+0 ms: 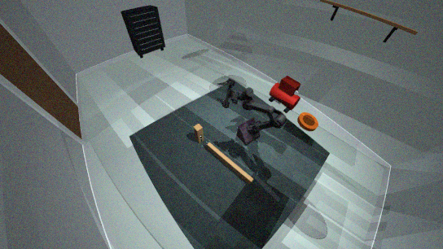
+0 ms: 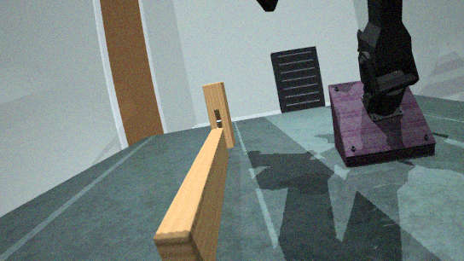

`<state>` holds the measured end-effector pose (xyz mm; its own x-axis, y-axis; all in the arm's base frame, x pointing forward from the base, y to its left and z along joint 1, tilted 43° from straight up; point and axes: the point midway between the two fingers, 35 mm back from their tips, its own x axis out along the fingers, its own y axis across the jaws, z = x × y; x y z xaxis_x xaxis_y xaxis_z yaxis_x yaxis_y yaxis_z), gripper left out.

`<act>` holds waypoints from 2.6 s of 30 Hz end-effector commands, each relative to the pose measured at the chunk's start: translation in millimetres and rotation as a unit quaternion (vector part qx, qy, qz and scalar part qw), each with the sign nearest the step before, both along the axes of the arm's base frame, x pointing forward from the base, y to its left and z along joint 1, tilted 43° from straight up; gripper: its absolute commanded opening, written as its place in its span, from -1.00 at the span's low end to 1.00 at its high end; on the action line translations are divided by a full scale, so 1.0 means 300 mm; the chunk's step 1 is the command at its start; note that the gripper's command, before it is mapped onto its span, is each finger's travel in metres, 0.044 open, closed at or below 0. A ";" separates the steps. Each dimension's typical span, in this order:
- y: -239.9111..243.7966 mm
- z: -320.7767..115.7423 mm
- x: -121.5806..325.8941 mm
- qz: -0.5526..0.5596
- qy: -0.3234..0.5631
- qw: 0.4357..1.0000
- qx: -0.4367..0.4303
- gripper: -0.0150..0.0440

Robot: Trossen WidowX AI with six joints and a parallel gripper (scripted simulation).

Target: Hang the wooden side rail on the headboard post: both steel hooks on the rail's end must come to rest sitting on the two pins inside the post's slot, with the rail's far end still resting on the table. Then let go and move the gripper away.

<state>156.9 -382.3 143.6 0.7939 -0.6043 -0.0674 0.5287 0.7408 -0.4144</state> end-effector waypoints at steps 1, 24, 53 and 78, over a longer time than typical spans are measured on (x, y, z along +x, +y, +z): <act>0.074 -0.140 0.084 0.019 -0.023 0.996 0.085 1.00; 0.694 -0.638 0.274 0.057 -0.032 0.871 0.487 1.00; 0.802 -0.685 0.258 0.046 -0.017 0.838 0.543 1.00; 0.764 -0.537 0.439 -0.162 0.106 0.764 0.615 1.00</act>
<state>270.8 -154.1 -71.0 0.6458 -0.1066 -0.7561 0.6707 0.5525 0.4949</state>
